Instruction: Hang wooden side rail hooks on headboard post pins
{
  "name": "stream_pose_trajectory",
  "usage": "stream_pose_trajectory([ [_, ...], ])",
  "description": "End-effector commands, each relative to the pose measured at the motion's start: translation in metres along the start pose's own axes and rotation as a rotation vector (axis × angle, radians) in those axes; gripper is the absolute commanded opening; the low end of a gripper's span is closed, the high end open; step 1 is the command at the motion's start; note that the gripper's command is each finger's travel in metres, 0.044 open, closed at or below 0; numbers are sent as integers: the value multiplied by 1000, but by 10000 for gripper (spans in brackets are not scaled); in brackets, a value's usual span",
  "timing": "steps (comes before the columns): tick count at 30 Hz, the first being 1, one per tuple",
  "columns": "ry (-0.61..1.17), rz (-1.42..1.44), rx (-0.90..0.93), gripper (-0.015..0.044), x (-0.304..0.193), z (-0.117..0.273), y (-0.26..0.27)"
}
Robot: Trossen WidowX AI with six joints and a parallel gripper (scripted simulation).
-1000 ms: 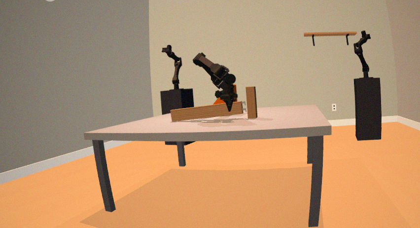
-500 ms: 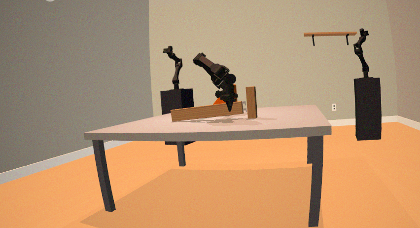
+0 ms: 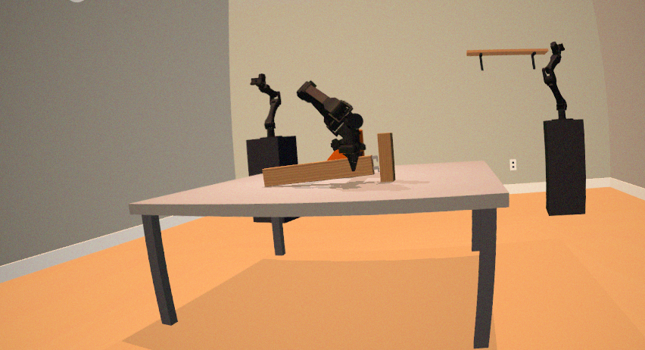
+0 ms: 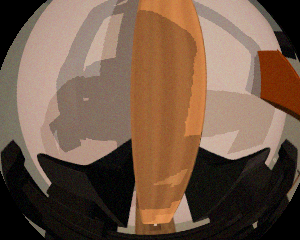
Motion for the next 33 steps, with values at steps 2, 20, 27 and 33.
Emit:
stream_pose_trajectory([
  [2,5,3,9,0,-4,4,1],
  [20,5,3,9,0,-6,4,0],
  [27,5,3,9,0,-6,4,0],
  [33,5,3,9,0,-7,5,0],
])
Point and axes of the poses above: the point midway between the two fingers, 35 mm back from their tips, its own z axis back along the fingers, its own y axis across the jaws, x = y × z, the point moved 8 cm from there along z, back along the fingers, and after that the axes turned 2 degrees about -z, right-handed, at the moved point
